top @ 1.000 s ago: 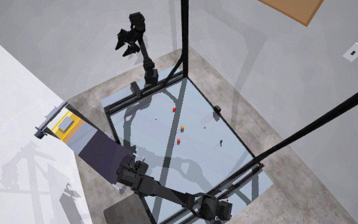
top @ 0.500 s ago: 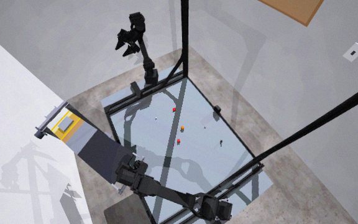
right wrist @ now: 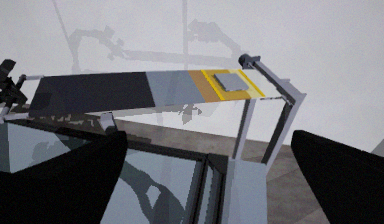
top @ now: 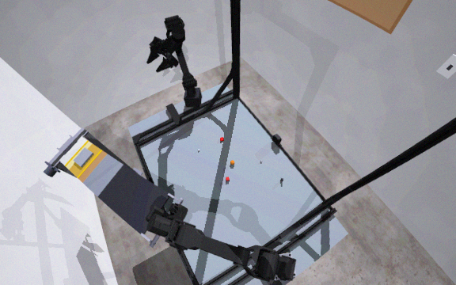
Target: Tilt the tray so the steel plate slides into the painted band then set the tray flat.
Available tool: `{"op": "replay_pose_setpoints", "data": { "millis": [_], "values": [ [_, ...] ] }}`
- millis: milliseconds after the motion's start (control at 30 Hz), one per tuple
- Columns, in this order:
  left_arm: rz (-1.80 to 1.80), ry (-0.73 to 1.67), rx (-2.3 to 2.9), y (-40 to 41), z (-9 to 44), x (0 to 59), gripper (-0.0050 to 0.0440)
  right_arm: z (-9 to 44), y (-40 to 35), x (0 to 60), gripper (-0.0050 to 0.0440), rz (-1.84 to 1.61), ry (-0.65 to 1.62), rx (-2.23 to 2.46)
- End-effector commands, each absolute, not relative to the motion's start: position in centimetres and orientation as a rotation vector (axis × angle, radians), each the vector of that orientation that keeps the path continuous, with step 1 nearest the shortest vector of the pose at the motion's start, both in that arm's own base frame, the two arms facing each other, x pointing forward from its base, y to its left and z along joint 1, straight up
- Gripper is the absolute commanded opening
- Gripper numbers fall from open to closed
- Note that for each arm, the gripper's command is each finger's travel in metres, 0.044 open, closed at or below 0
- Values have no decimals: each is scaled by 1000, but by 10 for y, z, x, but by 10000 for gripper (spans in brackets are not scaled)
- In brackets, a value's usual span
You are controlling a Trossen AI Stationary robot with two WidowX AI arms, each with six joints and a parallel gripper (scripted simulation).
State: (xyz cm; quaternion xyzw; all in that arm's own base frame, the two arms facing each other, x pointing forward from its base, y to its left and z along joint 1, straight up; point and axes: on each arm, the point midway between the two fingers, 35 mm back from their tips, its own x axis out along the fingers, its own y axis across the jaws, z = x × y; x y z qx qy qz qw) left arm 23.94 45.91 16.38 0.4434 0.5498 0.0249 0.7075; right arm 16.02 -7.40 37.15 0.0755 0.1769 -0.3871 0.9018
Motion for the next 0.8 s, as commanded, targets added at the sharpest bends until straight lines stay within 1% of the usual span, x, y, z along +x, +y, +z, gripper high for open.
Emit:
{"op": "replay_pose_setpoints", "data": {
  "millis": [0,767],
  "values": [
    [100,1197,1018,461,190,240,0,372,-74,160,440,-802,364,157],
    [120,1185,1033,462,198,241,0,372,-74,160,440,-802,364,157]
  ]
}}
